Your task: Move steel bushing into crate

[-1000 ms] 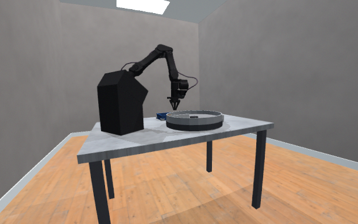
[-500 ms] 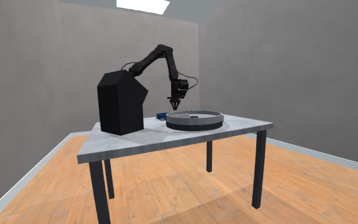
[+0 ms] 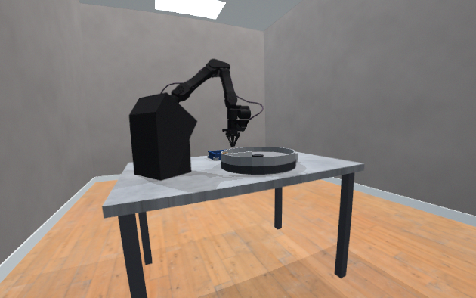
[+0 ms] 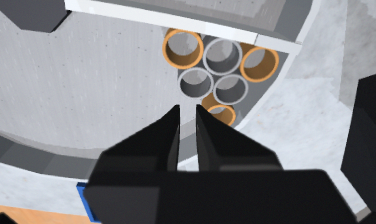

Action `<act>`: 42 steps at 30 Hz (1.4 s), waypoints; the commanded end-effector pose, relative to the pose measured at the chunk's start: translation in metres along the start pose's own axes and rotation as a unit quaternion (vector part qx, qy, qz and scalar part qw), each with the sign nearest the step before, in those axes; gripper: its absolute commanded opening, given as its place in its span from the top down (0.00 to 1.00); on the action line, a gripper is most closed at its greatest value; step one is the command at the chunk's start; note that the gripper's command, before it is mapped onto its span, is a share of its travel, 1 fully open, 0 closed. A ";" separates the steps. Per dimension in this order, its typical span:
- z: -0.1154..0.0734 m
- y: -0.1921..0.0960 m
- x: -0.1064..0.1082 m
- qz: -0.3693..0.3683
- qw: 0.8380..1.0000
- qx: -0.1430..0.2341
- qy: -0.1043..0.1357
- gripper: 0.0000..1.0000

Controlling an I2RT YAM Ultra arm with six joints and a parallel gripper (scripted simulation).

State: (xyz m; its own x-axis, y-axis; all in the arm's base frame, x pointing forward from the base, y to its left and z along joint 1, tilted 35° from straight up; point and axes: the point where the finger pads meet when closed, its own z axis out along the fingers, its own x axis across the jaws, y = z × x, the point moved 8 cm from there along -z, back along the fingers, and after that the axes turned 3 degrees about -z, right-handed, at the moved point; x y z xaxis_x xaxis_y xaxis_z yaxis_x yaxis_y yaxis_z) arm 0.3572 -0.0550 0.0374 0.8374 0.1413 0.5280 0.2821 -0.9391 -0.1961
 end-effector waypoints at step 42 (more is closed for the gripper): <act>-0.007 0.008 0.004 0.002 1.000 -0.014 0.004 0.87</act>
State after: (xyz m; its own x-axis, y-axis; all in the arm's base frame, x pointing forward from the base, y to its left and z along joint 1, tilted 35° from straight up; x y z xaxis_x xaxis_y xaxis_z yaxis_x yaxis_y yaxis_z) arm 0.3665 -0.0575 0.0431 0.8251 0.1456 0.5459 0.2872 -0.9402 -0.1833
